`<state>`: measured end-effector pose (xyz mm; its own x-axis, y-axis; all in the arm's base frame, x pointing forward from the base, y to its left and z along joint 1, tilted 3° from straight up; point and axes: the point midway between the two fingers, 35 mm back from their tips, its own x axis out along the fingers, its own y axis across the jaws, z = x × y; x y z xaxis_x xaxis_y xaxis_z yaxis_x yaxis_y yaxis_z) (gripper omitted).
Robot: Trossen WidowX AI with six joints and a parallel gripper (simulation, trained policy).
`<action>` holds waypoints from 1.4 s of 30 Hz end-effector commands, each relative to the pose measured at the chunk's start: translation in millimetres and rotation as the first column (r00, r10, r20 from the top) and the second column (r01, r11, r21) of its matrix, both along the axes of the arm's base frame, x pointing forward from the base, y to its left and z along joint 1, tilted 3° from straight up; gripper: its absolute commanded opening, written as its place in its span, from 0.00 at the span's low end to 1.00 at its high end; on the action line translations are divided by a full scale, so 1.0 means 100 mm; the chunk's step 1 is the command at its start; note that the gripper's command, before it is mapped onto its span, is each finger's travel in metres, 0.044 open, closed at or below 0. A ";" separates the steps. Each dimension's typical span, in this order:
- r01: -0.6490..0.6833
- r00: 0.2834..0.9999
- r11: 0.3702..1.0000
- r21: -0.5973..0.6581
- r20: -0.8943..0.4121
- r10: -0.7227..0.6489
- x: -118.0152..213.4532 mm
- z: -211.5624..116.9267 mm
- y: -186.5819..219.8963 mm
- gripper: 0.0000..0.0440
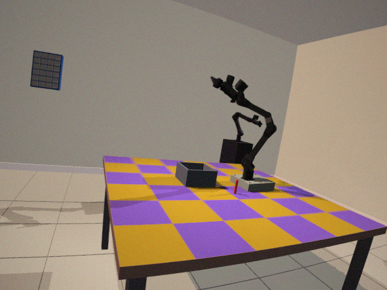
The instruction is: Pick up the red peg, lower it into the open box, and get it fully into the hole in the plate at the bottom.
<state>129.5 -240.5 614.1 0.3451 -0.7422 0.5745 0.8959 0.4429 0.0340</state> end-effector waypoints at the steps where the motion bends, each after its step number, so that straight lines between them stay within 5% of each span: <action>1: 0.004 1.000 1.000 0.021 -0.016 -0.003 0.03 -0.06 -0.04 0.95; 10: -0.041 0.987 0.956 0.290 -0.135 0.083 0.51 -0.80 -0.35 1.00; 21: -0.059 0.940 0.805 0.590 -0.238 0.244 1.11 -1.79 -0.37 1.00; 42: 0.145 0.722 0.393 0.908 -0.368 0.585 1.80 -3.44 0.87 1.00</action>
